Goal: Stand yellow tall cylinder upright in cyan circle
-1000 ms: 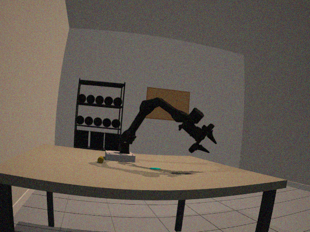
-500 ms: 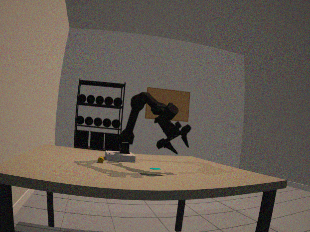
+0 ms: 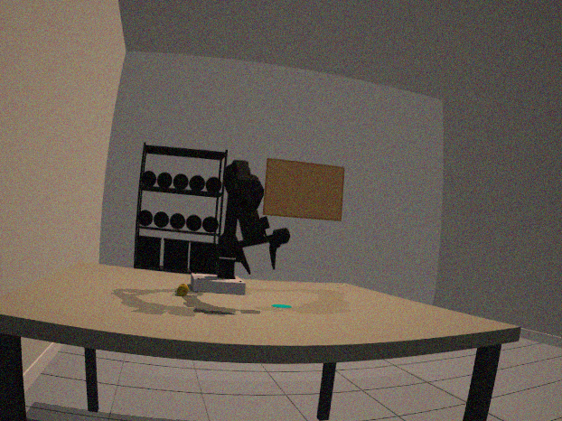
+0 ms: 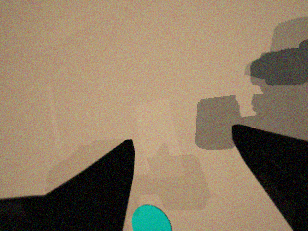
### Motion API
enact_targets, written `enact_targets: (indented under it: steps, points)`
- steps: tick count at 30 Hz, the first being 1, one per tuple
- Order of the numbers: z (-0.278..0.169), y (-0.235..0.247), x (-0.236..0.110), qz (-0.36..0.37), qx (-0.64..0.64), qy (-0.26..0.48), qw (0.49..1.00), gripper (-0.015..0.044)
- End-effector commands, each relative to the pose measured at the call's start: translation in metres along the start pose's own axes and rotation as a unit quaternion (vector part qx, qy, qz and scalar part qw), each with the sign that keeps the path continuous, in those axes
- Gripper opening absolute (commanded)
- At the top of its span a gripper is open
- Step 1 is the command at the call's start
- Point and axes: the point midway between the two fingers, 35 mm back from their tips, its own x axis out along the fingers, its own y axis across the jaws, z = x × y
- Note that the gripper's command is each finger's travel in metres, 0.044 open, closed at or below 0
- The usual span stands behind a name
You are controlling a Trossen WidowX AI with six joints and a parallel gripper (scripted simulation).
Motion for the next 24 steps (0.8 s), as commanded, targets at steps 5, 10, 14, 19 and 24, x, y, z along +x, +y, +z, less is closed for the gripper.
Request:
enact_targets:
  steps: [5,10,14,19,24]
  points:
    - [-0.031,-0.081,-0.037,-0.071,-0.005,0.04,0.997,0.0309]
    - [-0.056,-0.121,-0.061,-0.103,-0.006,0.072,0.992,0.0309]
    - [-0.08,-0.149,-0.081,-0.122,-0.006,0.101,0.987,0.0309]
    - [-0.113,-0.177,-0.106,-0.139,-0.006,0.14,0.98,0.0309]
    - [-0.144,-0.196,-0.129,-0.147,-0.005,0.176,0.973,0.0309]
